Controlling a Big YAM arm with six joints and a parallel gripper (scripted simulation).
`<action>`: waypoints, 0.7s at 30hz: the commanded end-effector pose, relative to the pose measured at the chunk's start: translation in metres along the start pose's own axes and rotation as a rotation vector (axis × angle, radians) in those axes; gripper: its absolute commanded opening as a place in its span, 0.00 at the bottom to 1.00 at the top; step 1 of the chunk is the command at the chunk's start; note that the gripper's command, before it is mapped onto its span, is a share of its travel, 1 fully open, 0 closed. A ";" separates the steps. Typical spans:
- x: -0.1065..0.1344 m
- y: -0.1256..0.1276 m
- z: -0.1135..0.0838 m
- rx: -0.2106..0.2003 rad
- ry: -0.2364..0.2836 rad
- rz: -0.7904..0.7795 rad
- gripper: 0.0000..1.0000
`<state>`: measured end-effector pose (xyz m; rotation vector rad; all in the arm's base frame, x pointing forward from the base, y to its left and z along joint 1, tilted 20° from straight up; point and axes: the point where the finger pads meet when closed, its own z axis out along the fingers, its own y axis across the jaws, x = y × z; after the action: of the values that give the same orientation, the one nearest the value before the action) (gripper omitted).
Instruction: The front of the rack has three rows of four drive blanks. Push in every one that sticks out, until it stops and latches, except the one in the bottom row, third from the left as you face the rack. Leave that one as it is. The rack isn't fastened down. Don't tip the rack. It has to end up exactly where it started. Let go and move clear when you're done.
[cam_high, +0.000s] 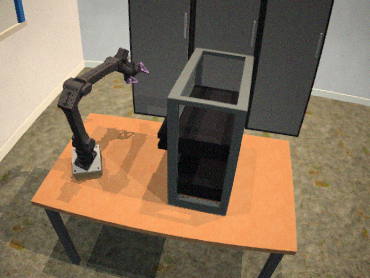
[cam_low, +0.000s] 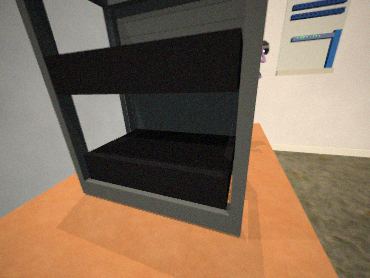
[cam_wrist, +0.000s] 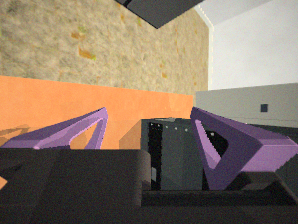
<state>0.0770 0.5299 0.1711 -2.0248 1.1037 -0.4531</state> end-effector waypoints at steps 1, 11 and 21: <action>-0.003 -0.004 -0.003 0.006 -0.007 0.007 1.00; -0.003 -0.004 -0.003 0.006 -0.007 0.007 1.00; -0.012 -0.017 -0.007 0.022 -0.025 0.027 1.00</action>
<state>0.0770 0.5299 0.1711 -2.0248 1.1037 -0.4531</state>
